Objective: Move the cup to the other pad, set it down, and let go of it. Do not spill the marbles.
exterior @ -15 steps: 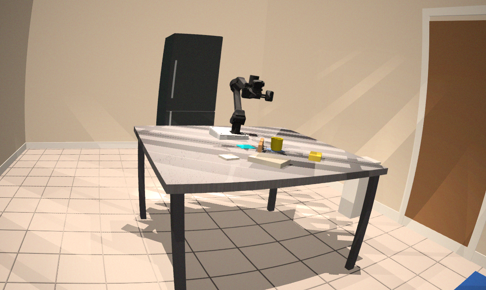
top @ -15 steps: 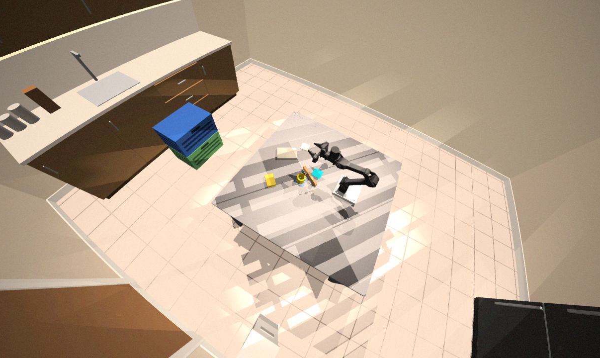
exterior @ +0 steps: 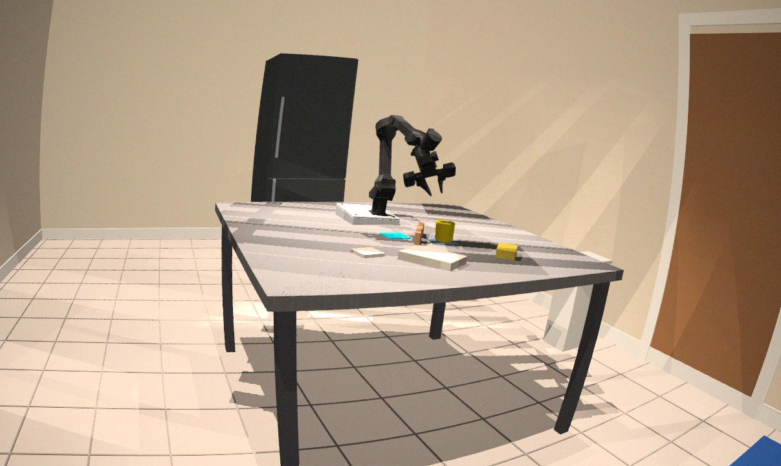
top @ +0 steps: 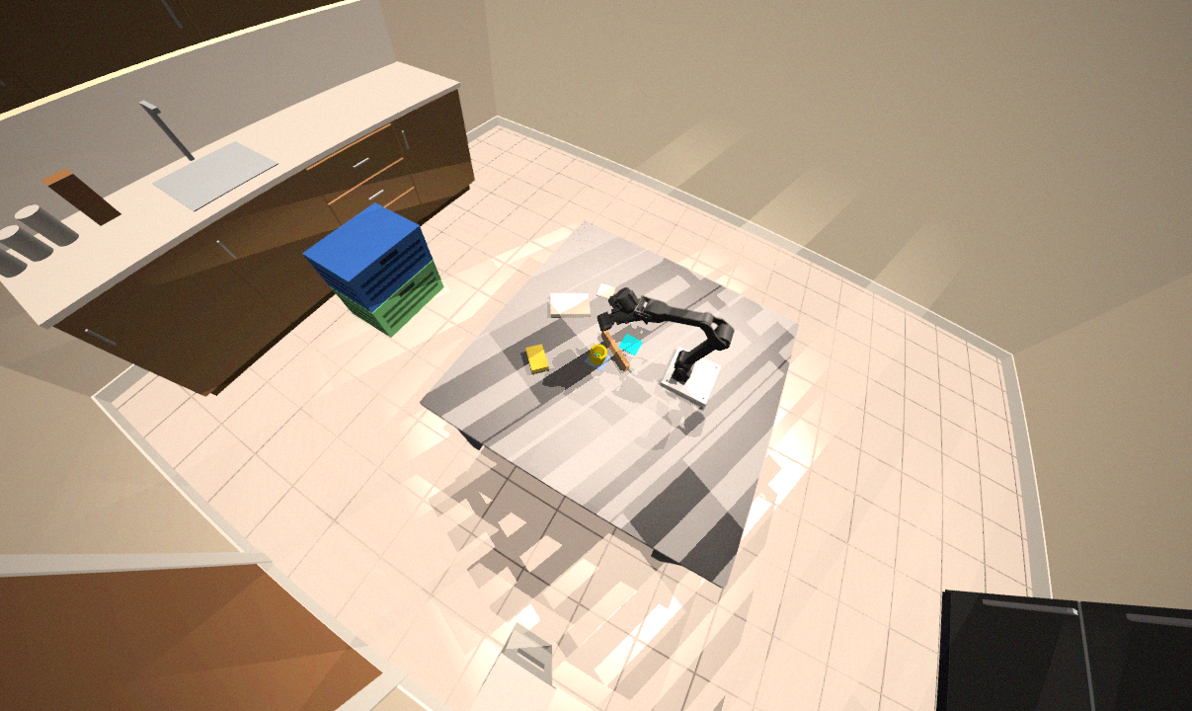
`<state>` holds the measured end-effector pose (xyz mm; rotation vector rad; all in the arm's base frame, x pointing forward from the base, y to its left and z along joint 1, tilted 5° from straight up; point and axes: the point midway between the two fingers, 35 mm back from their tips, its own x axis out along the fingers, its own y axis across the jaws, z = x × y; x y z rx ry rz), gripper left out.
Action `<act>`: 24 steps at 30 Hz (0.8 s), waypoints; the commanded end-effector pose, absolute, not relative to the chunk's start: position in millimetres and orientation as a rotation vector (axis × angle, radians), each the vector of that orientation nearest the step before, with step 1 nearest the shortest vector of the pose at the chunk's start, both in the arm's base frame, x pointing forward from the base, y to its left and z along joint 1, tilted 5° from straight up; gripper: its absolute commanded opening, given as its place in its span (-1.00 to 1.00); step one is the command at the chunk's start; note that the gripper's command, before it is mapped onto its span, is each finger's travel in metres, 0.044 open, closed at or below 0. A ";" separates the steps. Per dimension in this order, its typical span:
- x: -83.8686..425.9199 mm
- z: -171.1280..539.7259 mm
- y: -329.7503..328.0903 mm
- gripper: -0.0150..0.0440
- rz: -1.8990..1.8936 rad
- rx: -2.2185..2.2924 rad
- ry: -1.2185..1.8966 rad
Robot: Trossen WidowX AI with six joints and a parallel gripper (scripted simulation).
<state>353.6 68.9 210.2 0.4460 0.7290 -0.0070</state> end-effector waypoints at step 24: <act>306.2 129.9 129.0 0.07 -0.496 0.652 1.424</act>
